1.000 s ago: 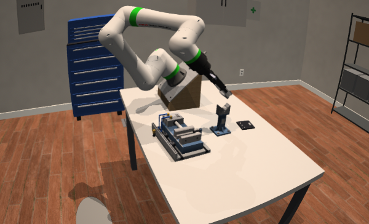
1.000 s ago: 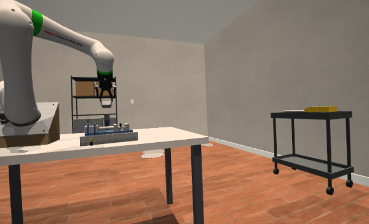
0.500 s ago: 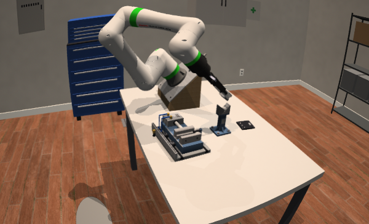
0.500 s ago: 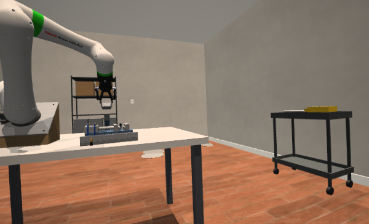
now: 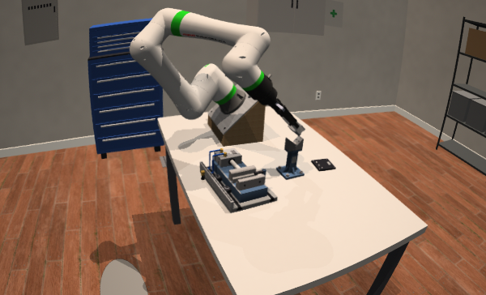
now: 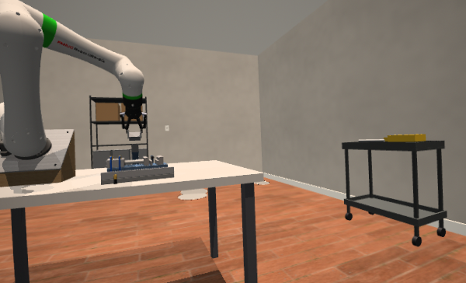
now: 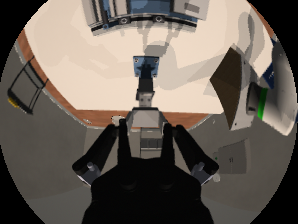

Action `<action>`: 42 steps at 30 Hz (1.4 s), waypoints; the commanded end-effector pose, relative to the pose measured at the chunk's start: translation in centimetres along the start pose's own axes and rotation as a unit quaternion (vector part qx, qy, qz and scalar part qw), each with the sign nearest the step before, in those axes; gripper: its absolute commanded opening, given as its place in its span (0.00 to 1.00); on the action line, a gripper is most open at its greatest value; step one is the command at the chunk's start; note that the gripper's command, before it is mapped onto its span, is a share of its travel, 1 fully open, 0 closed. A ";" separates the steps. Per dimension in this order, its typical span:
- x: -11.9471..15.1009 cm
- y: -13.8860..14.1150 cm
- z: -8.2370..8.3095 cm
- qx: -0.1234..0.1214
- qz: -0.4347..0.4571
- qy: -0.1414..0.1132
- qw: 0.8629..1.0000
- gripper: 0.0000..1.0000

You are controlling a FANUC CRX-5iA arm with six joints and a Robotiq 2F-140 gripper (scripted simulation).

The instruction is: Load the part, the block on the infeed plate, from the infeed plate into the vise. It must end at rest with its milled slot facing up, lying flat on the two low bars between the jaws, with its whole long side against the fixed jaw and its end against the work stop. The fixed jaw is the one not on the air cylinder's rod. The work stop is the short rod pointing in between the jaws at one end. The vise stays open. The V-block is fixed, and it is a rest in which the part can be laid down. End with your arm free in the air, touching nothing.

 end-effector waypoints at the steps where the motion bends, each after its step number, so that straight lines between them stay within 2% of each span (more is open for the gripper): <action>1: -0.2 0.0 -0.2 0.000 0.000 0.000 1.000 0.00; 42: -2.7 -0.3 -2.7 0.000 0.000 0.000 1.000 0.00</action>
Point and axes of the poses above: the point where the finger pads meet when closed, its own z axis back along the fingers, its own y axis across the jaws, x = y × z, the point moved 6 cm from there along z, back along the fingers, and after that the axes turned 7 degrees about -z, right-handed, at the moved point
